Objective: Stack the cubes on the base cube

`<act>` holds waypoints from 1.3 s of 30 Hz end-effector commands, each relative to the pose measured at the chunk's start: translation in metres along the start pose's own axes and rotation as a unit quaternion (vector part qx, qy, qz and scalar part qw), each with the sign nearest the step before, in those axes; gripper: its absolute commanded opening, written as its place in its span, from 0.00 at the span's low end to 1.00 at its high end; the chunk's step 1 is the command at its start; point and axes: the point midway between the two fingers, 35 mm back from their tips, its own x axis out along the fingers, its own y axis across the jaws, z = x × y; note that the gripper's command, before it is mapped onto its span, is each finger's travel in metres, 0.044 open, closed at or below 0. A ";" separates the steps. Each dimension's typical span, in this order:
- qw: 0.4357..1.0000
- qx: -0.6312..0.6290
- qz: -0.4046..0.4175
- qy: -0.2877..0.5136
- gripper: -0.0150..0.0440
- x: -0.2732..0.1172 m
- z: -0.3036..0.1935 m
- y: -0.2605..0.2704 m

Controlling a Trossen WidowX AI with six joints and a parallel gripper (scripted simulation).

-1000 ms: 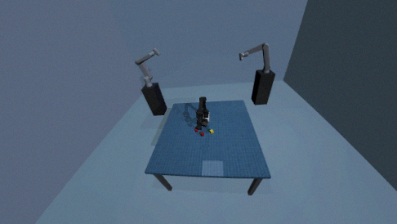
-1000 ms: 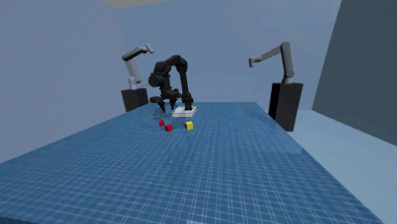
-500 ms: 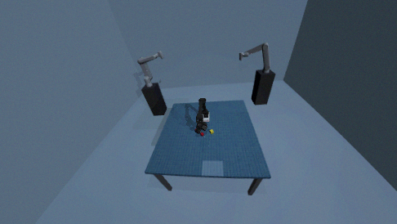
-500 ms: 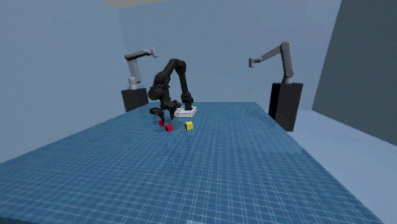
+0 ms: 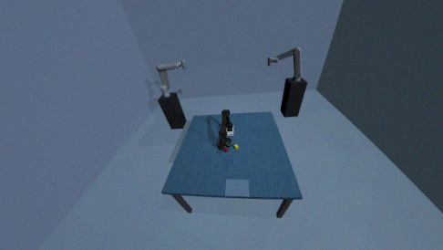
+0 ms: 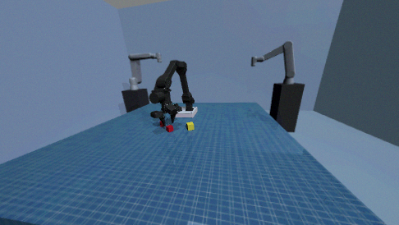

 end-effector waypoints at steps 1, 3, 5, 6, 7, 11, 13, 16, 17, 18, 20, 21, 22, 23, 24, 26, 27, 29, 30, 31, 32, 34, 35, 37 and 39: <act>1.000 0.002 0.007 0.005 0.70 0.010 -0.002 0.003; 1.000 0.002 0.007 0.005 0.70 0.013 -0.002 0.003; 1.000 0.002 0.007 0.005 0.70 0.016 -0.002 0.003; 1.000 0.002 0.007 0.005 0.70 0.018 -0.002 0.003; 1.000 0.002 0.007 0.005 0.70 0.020 -0.002 0.003; 1.000 0.002 0.007 0.005 0.70 0.026 -0.002 0.003; 1.000 0.002 0.007 0.005 0.70 0.029 -0.002 0.003; 1.000 0.002 0.007 0.005 0.66 0.030 -0.002 0.003; 1.000 0.002 0.007 0.005 0.61 0.030 -0.002 0.003; 1.000 0.002 0.007 0.005 0.57 0.030 -0.002 0.003; 1.000 0.002 0.007 0.005 0.48 0.030 -0.002 0.003; 1.000 0.002 0.007 0.005 0.44 0.030 -0.002 0.003; 1.000 0.002 0.007 0.005 0.43 0.030 -0.002 0.003; 1.000 0.002 0.007 0.005 0.43 0.030 -0.002 0.003; 1.000 0.002 0.007 0.005 0.43 0.030 -0.002 0.003; 1.000 0.002 0.007 0.005 0.43 0.028 -0.002 0.003; 1.000 0.002 0.007 0.005 0.43 0.026 -0.002 0.003; 1.000 0.002 0.007 0.005 0.43 0.020 -0.001 0.001; 1.000 0.002 0.007 0.005 0.43 0.017 -0.001 0.001; 1.000 0.002 0.006 0.005 0.43 0.014 -0.001 0.000; 1.000 0.002 0.006 0.005 0.43 0.011 -0.001 0.000; 1.000 0.002 0.006 0.005 0.43 0.004 0.000 -0.001; 1.000 0.002 0.006 0.005 0.43 0.001 0.000 -0.001; 1.000 0.002 0.006 0.005 0.43 -0.005 0.000 -0.002; 1.000 0.002 0.006 0.005 0.43 -0.011 0.000 -0.003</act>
